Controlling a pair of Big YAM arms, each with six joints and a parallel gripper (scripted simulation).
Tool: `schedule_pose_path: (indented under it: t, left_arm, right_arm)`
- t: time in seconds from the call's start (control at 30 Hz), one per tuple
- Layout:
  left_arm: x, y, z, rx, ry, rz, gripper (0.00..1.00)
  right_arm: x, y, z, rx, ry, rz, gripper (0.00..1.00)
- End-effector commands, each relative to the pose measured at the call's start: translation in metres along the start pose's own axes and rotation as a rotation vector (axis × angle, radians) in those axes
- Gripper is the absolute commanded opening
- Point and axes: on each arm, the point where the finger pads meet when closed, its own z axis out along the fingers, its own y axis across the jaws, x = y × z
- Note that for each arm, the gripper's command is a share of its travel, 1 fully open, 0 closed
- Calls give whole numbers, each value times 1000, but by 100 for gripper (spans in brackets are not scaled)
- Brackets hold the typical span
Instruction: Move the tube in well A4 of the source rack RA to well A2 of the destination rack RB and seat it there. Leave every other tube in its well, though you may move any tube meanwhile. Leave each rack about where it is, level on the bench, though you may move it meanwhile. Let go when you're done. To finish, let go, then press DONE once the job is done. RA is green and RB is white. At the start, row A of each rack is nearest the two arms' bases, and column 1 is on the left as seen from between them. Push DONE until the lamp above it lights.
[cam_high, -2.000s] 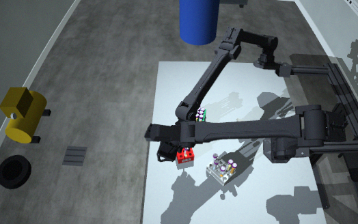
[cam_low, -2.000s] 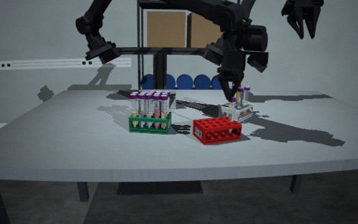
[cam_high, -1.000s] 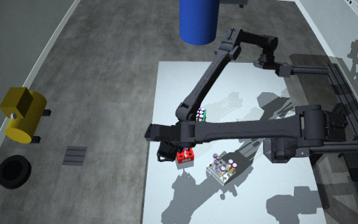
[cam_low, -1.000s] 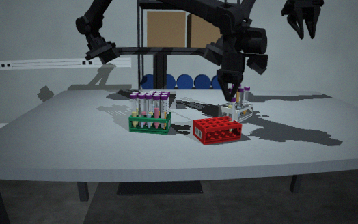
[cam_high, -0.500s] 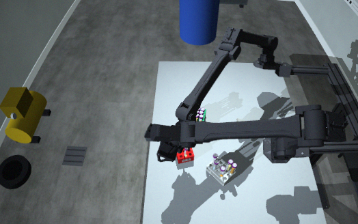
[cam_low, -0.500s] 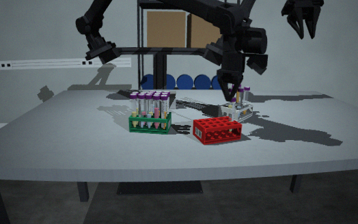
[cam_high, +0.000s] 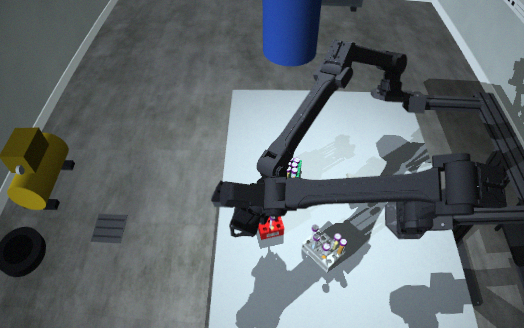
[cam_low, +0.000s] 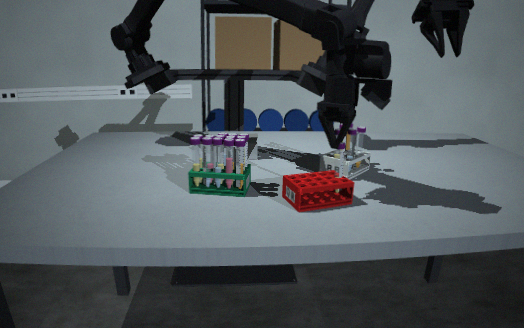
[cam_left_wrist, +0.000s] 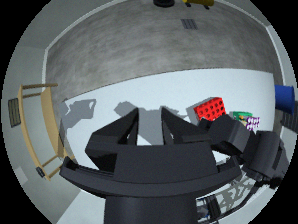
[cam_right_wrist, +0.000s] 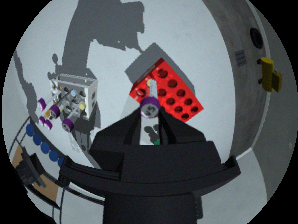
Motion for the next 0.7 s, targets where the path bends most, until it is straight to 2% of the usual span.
schedule_pose_path:
  t: [0.0, 0.67]
  left_arm:
    - [-15, 8, -8, -11, -31, -13, 30]
    - [-15, 8, -8, -11, -31, -13, 30]
  right_arm:
    - [-12, -9, 4, 4, -21, 12, 0]
    - [-12, -9, 4, 4, -21, 12, 0]
